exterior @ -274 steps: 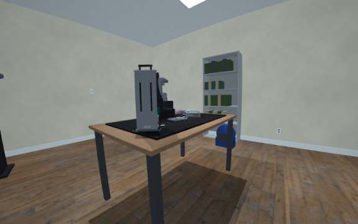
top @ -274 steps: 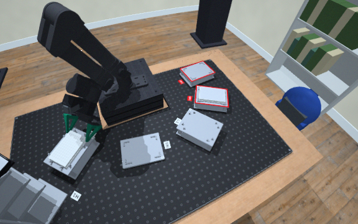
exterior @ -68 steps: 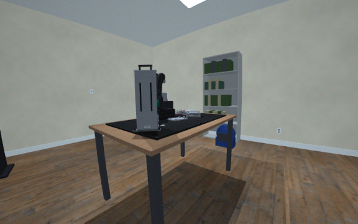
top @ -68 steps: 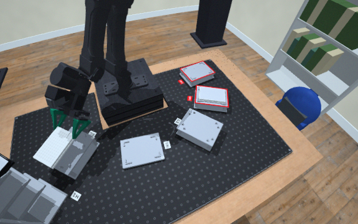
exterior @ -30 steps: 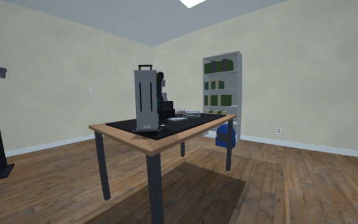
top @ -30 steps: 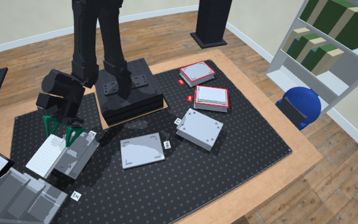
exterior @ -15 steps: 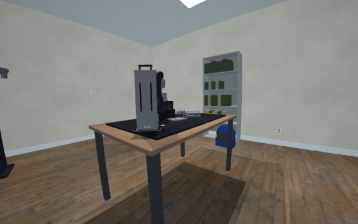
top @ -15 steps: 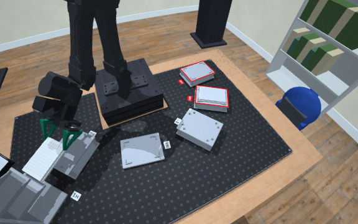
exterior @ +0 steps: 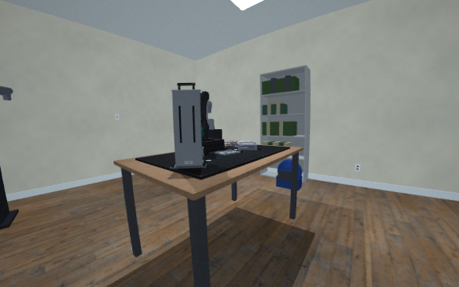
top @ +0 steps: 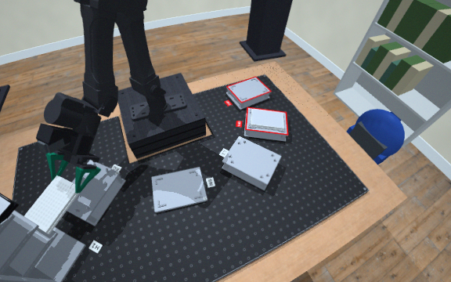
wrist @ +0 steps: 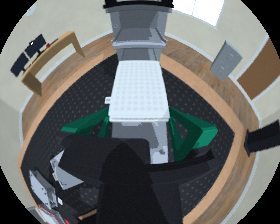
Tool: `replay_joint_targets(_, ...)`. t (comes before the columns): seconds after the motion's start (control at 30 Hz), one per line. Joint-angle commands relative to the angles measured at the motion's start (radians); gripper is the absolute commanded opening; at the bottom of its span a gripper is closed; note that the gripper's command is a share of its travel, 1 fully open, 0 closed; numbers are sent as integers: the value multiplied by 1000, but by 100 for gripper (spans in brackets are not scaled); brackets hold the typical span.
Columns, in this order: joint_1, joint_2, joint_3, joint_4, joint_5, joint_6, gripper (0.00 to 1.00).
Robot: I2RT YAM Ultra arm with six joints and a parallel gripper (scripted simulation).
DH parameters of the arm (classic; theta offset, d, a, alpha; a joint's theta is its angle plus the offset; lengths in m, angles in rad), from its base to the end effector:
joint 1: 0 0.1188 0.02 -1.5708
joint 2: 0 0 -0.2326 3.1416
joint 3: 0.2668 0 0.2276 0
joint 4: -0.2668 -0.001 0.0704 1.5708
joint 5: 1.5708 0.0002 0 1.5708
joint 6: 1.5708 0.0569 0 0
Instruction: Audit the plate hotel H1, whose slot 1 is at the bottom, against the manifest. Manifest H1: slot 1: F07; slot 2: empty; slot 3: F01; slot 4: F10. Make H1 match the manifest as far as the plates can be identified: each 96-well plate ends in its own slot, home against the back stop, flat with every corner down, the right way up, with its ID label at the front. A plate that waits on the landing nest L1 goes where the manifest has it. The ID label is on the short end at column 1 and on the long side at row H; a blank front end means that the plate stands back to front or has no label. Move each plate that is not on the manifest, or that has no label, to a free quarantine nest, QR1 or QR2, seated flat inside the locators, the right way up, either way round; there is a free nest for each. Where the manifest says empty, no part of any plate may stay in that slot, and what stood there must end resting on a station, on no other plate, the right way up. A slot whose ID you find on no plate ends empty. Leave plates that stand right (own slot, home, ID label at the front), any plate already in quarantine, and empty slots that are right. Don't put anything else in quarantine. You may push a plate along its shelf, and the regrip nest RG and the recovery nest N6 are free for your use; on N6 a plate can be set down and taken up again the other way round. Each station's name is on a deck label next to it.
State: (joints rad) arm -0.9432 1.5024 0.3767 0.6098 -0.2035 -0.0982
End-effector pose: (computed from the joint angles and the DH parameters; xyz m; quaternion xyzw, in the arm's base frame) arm 0.1642 -0.2051 0.1161 0.3059 0.8050 -0.1730 0.4780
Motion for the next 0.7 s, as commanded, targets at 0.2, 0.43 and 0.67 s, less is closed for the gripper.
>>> replay_joint_targets(0.2, 0, 3, 7, 32, 0, 2, 86)
replay_joint_targets(0.43, 1, 7, 5, 38, 0, 2, 86)
replay_joint_targets(0.67, 1, 11, 4, 42, 0, 2, 86)
